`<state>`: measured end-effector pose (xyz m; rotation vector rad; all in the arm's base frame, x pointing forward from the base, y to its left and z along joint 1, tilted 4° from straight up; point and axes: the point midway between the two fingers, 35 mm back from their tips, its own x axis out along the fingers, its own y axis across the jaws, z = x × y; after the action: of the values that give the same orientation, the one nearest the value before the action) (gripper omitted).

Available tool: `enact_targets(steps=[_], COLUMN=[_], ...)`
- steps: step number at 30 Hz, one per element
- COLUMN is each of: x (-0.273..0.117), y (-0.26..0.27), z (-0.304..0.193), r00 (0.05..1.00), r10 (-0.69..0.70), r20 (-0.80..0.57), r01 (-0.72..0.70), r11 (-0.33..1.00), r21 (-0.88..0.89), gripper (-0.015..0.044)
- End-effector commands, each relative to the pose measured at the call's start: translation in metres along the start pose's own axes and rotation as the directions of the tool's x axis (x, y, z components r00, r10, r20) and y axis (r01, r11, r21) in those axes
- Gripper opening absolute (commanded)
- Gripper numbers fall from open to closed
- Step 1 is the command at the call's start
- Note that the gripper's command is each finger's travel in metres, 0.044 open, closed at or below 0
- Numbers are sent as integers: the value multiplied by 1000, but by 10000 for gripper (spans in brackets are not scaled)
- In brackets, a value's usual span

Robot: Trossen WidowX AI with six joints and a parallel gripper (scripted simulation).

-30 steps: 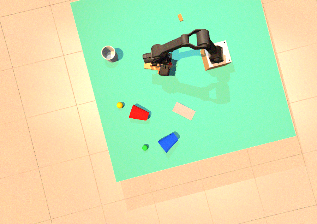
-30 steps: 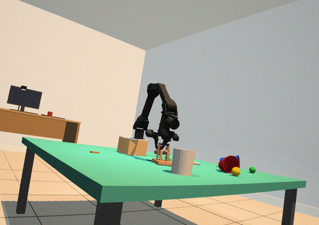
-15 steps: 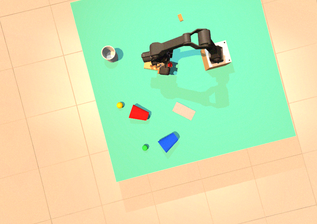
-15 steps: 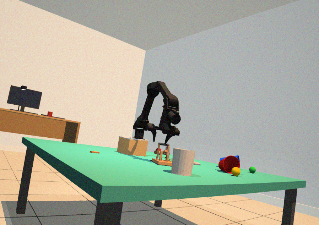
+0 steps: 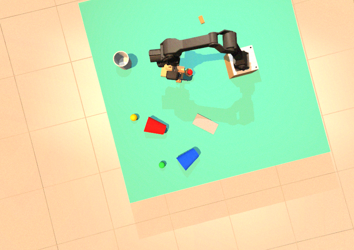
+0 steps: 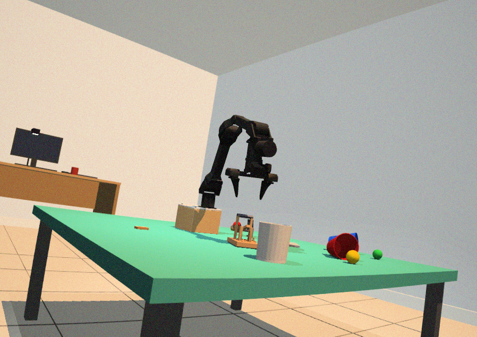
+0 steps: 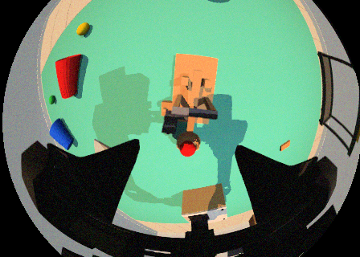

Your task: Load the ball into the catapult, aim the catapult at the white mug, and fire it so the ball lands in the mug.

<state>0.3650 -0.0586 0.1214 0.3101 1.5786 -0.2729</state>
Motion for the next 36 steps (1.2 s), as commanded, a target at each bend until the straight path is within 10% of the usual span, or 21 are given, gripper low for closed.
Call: enact_targets(steps=[1,21,36], x=[-12,-118,-122], y=[-1,-18,-30], z=[37,205,211], r00=[991,707,692], r10=[12,24,23], r20=[130,707,722], r01=[-10,-2,0], r11=[1000,999,1000], r21=[-13,-32,-31], gripper=[440,440,440])
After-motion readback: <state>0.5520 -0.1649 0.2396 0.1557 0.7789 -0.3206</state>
